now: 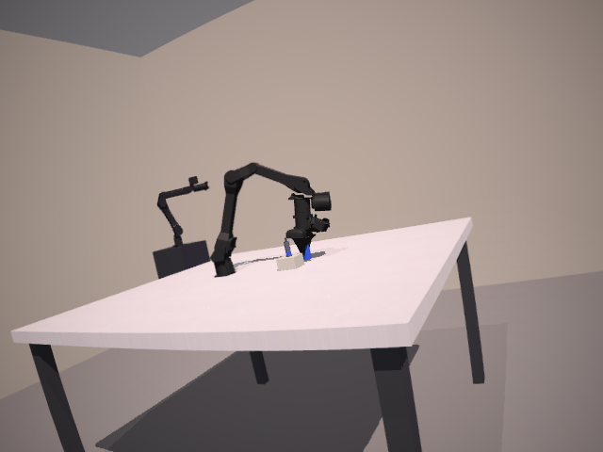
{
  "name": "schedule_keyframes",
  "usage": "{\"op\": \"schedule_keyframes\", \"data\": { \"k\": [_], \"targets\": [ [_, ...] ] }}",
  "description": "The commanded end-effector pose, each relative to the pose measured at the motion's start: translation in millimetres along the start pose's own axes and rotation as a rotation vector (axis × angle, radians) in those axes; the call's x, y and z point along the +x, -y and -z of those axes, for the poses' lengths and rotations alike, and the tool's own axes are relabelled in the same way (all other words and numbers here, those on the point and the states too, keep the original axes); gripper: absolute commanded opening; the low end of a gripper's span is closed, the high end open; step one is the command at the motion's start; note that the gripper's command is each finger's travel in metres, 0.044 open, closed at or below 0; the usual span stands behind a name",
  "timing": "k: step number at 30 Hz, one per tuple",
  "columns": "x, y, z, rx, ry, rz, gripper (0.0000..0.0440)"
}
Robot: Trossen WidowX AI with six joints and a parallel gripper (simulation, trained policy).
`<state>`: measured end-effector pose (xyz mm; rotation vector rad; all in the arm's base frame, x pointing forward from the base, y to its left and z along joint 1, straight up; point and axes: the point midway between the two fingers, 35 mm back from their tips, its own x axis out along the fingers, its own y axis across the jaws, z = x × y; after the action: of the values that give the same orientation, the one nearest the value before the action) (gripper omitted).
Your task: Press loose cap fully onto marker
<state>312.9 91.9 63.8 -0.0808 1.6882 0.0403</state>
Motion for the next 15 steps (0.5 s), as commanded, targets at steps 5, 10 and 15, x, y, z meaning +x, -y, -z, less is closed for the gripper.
{"op": "schedule_keyframes", "data": {
  "k": [5,10,15],
  "targets": [
    [-25,5,-2,-0.011,0.051,0.006,0.0034],
    [-42,8,-2,-0.01,0.076,0.0,0.0029],
    [-58,14,-1,0.0,0.093,-0.009,0.003]
  ]
}}
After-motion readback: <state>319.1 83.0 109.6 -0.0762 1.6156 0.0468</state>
